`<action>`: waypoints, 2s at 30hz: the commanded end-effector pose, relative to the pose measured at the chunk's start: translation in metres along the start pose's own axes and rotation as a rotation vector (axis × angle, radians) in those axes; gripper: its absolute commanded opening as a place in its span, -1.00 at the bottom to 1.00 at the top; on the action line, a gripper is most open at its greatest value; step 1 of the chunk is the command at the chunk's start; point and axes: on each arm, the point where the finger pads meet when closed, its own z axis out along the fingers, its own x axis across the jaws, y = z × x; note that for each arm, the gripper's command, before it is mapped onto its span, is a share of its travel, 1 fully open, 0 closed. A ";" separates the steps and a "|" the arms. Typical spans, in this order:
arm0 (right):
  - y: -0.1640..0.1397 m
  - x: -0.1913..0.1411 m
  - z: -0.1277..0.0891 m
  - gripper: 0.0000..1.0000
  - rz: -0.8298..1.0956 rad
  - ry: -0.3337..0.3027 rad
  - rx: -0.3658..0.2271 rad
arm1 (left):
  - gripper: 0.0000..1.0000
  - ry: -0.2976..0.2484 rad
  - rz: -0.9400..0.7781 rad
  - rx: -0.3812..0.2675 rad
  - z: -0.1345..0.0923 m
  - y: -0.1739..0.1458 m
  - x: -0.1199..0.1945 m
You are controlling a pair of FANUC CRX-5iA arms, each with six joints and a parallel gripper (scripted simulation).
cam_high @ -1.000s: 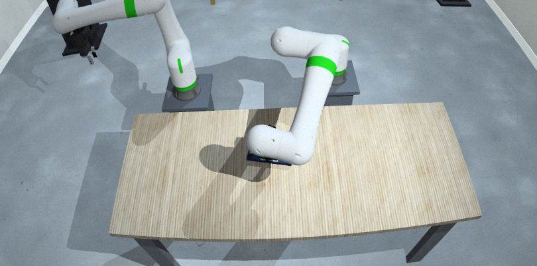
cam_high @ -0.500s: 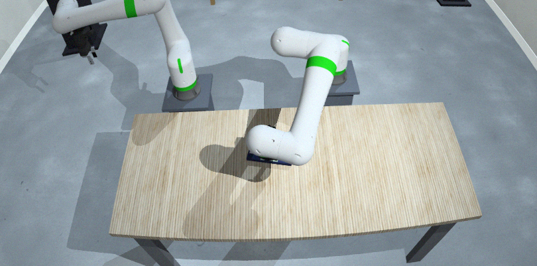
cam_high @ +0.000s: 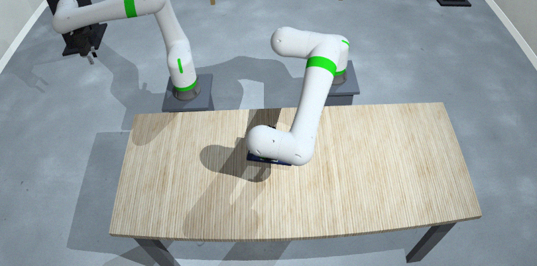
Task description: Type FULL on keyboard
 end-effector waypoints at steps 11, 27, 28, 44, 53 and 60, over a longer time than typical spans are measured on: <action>0.000 0.000 -0.001 1.00 0.000 0.000 -0.002 | -1.00 -0.001 0.001 -0.002 0.000 0.000 0.000; 0.000 0.000 -0.001 1.00 0.000 0.000 -0.002 | -1.00 -0.001 0.001 -0.002 -0.010 -0.004 0.000; 0.000 0.000 -0.001 1.00 0.000 0.000 -0.002 | -1.00 -0.001 0.001 -0.002 -0.010 -0.004 0.000; 0.000 0.000 -0.001 1.00 0.000 0.000 -0.002 | -1.00 -0.001 0.001 -0.002 -0.026 -0.011 0.000; 0.000 0.000 -0.001 1.00 0.000 0.000 -0.002 | -1.00 -0.001 0.001 -0.002 -0.030 -0.013 0.000; 0.000 0.000 -0.001 1.00 0.000 0.000 -0.002 | -1.00 -0.001 0.001 -0.002 -0.030 -0.013 0.000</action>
